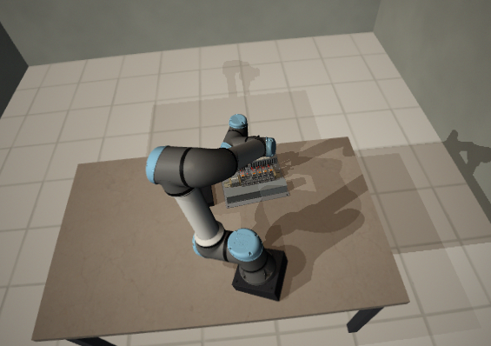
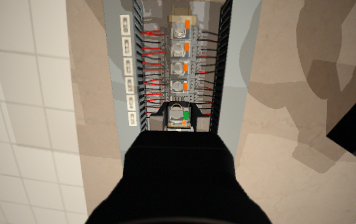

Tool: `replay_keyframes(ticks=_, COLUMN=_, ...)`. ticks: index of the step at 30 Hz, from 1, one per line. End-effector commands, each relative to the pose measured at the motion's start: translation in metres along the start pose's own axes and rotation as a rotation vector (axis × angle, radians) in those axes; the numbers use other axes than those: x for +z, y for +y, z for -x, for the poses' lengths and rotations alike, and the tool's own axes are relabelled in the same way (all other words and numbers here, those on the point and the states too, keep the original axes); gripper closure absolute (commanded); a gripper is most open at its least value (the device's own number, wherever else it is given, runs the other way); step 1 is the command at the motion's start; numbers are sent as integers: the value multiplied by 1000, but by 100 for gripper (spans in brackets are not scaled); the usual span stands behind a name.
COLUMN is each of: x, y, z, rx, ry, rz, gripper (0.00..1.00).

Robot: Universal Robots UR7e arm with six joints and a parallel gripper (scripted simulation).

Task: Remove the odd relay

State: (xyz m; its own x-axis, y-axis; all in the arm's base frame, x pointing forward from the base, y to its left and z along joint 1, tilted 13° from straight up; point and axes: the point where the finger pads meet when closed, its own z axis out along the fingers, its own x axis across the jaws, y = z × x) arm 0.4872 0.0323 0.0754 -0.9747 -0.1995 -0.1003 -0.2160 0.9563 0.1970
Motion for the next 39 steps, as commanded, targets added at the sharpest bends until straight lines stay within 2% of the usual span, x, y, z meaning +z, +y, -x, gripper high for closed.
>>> replay_keyframes(ticks=1, x=-12, y=-1, z=1, rx=-1, ry=-2, rz=0, gripper=100)
replay_keyframes(ticks=18, x=-27, y=-1, z=1, rx=-1, ry=-2, rz=0, gripper=100)
replay_keyframes(ticks=39, x=-29, y=-1, z=1, rx=-1, ry=-2, rz=0, gripper=100)
